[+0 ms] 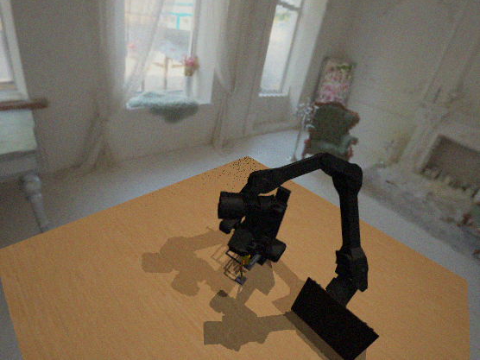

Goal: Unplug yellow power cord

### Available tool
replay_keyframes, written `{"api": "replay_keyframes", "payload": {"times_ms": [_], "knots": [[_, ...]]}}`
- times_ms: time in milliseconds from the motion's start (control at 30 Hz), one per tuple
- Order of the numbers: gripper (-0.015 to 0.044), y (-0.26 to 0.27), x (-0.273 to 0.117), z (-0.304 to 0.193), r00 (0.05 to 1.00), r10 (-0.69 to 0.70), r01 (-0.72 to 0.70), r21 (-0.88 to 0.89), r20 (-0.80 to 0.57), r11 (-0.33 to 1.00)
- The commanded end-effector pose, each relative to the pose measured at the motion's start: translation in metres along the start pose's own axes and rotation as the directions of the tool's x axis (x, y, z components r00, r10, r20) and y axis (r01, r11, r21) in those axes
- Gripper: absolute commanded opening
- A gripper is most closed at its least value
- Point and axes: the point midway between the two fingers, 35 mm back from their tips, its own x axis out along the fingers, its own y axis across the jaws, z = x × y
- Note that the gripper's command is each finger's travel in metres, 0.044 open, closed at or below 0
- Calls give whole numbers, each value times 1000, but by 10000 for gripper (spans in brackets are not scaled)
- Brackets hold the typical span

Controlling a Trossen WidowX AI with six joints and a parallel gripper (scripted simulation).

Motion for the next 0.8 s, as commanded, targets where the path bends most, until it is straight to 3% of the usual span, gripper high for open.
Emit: {"api": "replay_keyframes", "payload": {"times_ms": [0,400,567,767], "knots": [[131,-4,1,-12,1000,-10,10,15,10,1000],[440,-5,-3,3,1000,-11,11,15,12,1000],[440,-5,-12,47,1000,-11,11,15,13,1000],[440,-4,-12,48,1000,-11,11,15,13,1000]]}}
